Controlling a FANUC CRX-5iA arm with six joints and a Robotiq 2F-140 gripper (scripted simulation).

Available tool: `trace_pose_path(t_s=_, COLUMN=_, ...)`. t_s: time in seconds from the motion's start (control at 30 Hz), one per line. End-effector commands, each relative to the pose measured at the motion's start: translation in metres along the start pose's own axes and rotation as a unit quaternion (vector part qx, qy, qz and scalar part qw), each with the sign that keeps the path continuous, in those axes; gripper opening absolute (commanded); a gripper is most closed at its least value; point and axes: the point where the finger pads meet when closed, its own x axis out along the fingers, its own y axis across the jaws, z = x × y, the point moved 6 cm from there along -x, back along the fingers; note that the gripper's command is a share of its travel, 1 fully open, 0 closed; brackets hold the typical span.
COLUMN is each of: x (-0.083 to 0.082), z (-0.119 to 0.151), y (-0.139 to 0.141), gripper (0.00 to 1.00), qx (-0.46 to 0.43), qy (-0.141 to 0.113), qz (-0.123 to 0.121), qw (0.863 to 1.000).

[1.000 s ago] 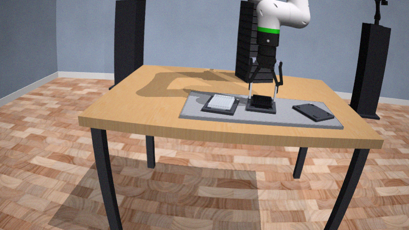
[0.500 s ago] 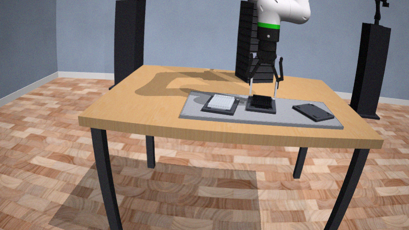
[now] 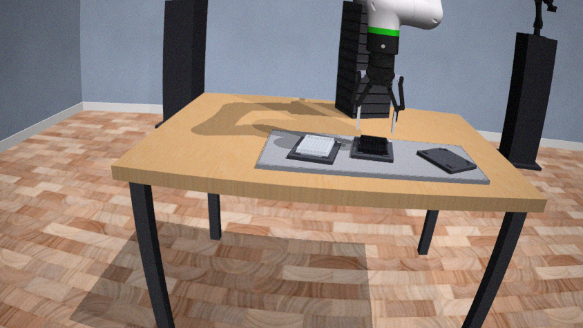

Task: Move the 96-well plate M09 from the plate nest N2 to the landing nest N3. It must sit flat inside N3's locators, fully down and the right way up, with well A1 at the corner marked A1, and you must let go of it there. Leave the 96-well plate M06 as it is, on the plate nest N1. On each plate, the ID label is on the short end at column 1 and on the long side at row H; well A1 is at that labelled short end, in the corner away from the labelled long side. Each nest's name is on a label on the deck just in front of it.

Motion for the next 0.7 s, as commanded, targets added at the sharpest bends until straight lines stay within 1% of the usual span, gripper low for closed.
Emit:
trace_pose_path(t_s=0.0, x=-0.0008, z=-0.0002, y=0.0000, gripper=0.66, qx=0.000, qy=0.000, qz=0.000, qw=1.000)
trace_pose_path(t_s=0.67, x=-0.0029, z=-0.0001, y=0.0000, gripper=0.66, qx=0.000, qy=0.000, qz=0.000, qw=1.000)
